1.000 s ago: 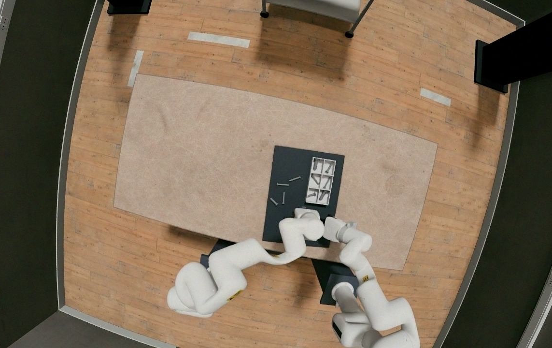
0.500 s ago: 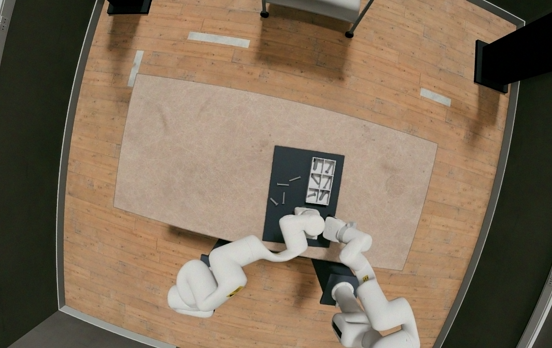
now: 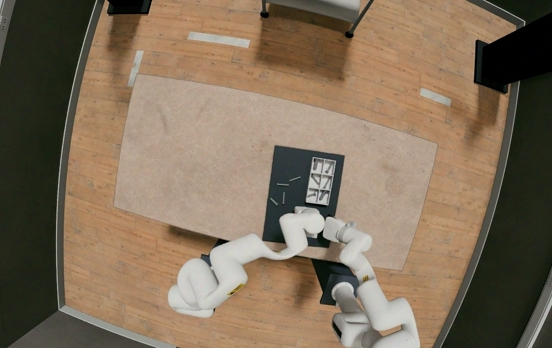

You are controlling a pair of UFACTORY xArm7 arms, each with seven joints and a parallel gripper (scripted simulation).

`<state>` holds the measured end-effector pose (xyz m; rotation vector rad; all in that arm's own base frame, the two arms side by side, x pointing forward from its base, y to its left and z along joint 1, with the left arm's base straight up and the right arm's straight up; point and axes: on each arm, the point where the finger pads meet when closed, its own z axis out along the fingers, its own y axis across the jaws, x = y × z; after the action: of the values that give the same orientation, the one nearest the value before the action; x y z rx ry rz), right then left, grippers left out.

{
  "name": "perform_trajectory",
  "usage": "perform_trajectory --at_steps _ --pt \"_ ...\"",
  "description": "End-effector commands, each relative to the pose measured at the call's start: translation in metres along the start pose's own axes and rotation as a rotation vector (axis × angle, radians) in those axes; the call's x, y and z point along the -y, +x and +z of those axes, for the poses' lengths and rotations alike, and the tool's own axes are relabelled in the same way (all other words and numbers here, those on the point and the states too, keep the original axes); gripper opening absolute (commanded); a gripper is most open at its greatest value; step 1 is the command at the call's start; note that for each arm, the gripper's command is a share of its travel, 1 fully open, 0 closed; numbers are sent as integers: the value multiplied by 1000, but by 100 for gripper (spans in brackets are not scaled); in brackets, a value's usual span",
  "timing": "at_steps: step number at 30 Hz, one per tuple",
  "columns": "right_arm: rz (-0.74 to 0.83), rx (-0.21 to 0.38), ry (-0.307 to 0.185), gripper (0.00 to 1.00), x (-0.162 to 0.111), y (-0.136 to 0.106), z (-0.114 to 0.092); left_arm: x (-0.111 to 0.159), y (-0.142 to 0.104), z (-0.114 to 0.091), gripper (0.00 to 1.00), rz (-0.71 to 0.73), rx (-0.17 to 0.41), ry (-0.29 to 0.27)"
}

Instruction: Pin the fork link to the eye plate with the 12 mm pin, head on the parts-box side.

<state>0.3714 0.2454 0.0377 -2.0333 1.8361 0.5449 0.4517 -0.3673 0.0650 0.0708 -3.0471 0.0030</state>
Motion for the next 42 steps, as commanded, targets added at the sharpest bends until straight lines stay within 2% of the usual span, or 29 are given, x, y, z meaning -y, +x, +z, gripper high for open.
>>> perform_trajectory --at_steps 1,21,42 --pt "-2 1 3 0 1 -1 -1 1 -1 -2 0 0 3 3" --pt "-2 1 3 0 1 -1 -1 1 -1 0 0 0 3 3" --pt "-2 1 3 0 1 -1 -1 1 -3 19 0 0 3 3"
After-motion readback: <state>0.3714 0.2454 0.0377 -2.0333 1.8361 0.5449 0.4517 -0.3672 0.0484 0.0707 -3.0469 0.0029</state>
